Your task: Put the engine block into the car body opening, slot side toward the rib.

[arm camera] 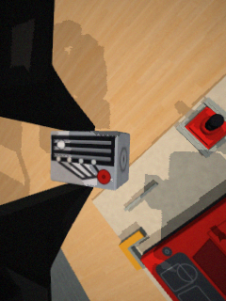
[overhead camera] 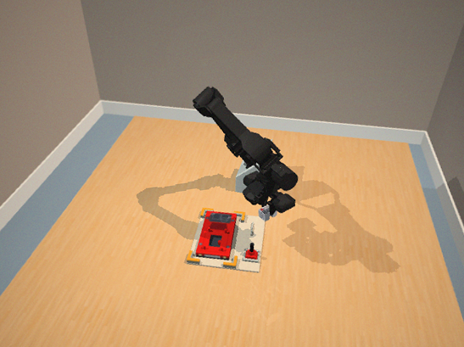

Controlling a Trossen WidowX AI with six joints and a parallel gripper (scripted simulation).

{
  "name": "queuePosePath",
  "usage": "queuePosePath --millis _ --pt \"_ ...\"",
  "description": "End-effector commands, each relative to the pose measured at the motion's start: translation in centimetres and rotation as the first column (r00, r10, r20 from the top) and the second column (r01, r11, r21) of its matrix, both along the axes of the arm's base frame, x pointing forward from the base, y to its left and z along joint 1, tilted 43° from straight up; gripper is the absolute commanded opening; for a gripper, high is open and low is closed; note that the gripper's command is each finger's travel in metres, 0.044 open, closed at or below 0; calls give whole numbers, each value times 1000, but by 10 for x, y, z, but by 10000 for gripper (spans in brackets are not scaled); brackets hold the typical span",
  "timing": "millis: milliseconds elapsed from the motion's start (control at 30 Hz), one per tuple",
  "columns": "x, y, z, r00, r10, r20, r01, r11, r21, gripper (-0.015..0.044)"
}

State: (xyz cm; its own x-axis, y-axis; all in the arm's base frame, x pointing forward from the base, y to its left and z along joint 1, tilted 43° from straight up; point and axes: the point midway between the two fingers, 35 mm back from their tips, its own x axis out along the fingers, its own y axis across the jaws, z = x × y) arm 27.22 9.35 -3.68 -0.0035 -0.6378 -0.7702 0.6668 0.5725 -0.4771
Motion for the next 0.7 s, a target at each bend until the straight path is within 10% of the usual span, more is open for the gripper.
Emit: queuePosePath --millis 0,667 --pt "8 -7 4 998 49 -28 -49 999 5 0" --pt "39 -54 20 946 260 -192 -258 966 32 0"
